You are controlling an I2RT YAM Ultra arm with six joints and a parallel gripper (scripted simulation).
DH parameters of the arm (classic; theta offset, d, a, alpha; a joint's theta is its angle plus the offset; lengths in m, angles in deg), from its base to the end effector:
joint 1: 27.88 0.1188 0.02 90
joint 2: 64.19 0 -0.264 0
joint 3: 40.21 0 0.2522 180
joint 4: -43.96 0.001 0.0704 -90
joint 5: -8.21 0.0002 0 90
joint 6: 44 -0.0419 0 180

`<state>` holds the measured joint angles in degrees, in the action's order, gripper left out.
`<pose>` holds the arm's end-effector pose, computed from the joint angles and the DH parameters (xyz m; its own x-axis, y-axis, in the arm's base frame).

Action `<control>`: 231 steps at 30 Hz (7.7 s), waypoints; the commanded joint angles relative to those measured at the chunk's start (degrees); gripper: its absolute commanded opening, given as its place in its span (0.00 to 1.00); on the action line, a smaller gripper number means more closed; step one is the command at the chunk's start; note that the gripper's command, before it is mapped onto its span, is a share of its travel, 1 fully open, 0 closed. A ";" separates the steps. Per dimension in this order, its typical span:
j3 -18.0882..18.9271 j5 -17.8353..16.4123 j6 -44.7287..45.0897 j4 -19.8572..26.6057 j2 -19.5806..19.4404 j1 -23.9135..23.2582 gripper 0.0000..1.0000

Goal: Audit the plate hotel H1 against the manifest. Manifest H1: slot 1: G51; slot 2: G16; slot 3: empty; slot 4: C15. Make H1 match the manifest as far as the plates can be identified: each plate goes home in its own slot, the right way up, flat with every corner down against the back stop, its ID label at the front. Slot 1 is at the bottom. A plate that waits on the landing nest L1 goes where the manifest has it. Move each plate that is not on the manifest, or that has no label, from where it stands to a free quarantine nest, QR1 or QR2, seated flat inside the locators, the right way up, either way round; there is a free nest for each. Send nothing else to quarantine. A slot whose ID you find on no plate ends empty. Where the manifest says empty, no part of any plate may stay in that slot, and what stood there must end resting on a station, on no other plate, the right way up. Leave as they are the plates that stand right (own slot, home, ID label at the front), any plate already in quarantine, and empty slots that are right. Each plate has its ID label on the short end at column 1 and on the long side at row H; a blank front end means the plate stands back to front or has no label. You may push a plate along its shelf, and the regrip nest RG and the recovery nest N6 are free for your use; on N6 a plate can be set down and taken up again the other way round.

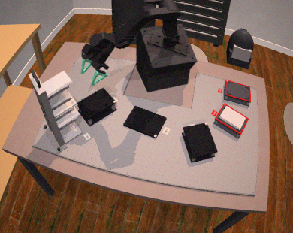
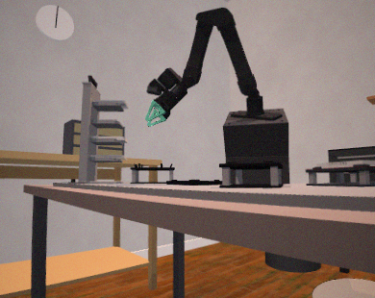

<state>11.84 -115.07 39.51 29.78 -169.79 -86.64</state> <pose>0.1876 -0.2630 0.1032 -0.2709 0.6289 -0.7288 0.5288 0.7299 0.4332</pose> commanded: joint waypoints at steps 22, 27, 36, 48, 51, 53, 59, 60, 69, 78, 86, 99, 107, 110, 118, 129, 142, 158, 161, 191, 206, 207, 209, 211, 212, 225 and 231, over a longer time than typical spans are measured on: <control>0.20 -0.03 0.06 -1.17 0.51 -0.59 1.00; 0.01 0.20 -0.15 -2.14 -0.15 -0.30 1.00; -0.58 1.01 -0.90 -5.54 -2.56 0.72 1.00; -1.17 2.18 -1.95 -10.35 -6.24 2.19 1.00; -1.23 2.46 -2.22 -11.47 -7.17 2.55 1.00; -1.29 2.69 -2.41 -12.38 -7.93 2.83 1.00; -1.40 3.38 -3.02 -15.12 -10.25 3.70 1.00; -1.41 3.50 -3.12 -15.56 -10.64 3.85 1.00; -1.41 4.41 -3.86 -18.96 -13.68 4.95 1.00; -1.28 4.91 -4.28 -20.77 -15.43 5.58 1.00; -0.91 5.01 -4.36 -20.68 -15.65 5.69 1.00; 3.41 5.60 -4.84 -17.62 -16.66 6.41 1.00; 5.82 5.89 -5.08 -15.97 -17.29 6.76 1.00; 5.81 5.88 -5.07 -15.97 -17.29 6.76 1.00; 5.82 5.88 -5.07 -15.97 -17.29 6.76 1.00; 5.82 5.88 -5.07 -15.97 -17.29 6.76 1.00; 5.82 5.88 -5.07 -15.97 -17.29 6.76 1.00; 5.82 5.88 -5.07 -15.97 -17.29 6.76 1.00; 5.82 5.88 -5.07 -15.97 -17.29 6.76 1.00; -0.05 5.14 -4.43 -19.95 -15.75 5.83 1.00; -1.30 4.95 -4.31 -20.96 -15.57 5.62 1.00; -1.30 4.95 -4.31 -20.96 -15.57 5.62 1.00; -1.30 4.95 -4.31 -20.96 -15.57 5.62 1.00; -1.30 4.95 -4.31 -20.96 -15.57 5.62 1.00; -1.30 4.95 -4.31 -20.96 -15.57 5.62 1.00; -1.30 4.95 -4.31 -20.96 -15.57 5.62 1.00; -1.30 4.95 -4.31 -20.96 -15.57 5.62 1.00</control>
<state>10.46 -110.11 35.17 10.02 -185.87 -80.39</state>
